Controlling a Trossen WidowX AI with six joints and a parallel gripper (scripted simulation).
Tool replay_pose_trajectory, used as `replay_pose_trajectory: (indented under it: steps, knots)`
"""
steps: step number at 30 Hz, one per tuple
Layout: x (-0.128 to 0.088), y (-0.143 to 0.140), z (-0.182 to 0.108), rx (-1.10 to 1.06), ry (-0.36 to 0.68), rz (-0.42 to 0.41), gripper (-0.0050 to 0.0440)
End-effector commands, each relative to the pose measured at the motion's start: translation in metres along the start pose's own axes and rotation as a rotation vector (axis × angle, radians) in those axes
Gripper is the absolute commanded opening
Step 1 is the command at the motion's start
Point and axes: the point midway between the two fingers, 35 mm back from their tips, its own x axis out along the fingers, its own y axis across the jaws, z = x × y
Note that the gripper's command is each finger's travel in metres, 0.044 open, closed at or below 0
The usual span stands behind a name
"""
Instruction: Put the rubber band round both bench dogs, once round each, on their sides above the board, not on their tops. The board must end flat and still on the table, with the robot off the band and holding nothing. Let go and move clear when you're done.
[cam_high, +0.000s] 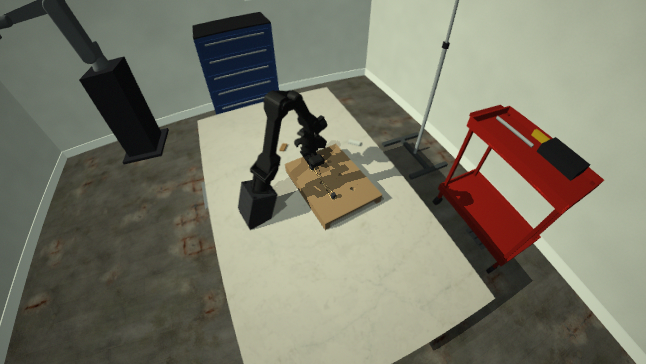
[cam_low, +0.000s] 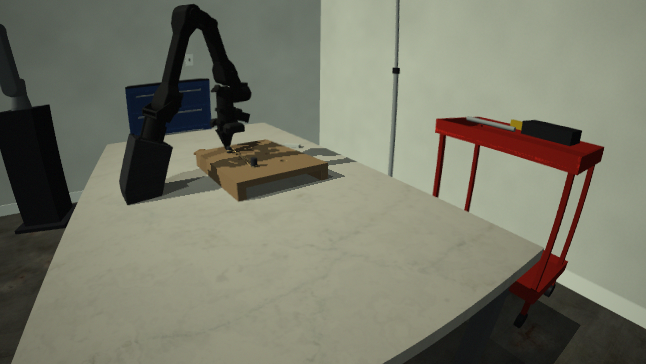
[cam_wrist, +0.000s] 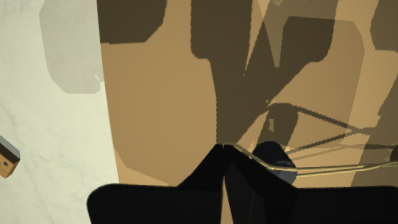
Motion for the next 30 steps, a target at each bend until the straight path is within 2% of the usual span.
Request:
replay_pose_trajectory:
  steps: [1,30]
  knots:
    - [-0.0041,0.0037,0.0064,-0.002,-0.018,0.016,-0.0050]
    - [-0.0021,0.0007,0.0055,0.003,-0.018,0.007,-0.0050]
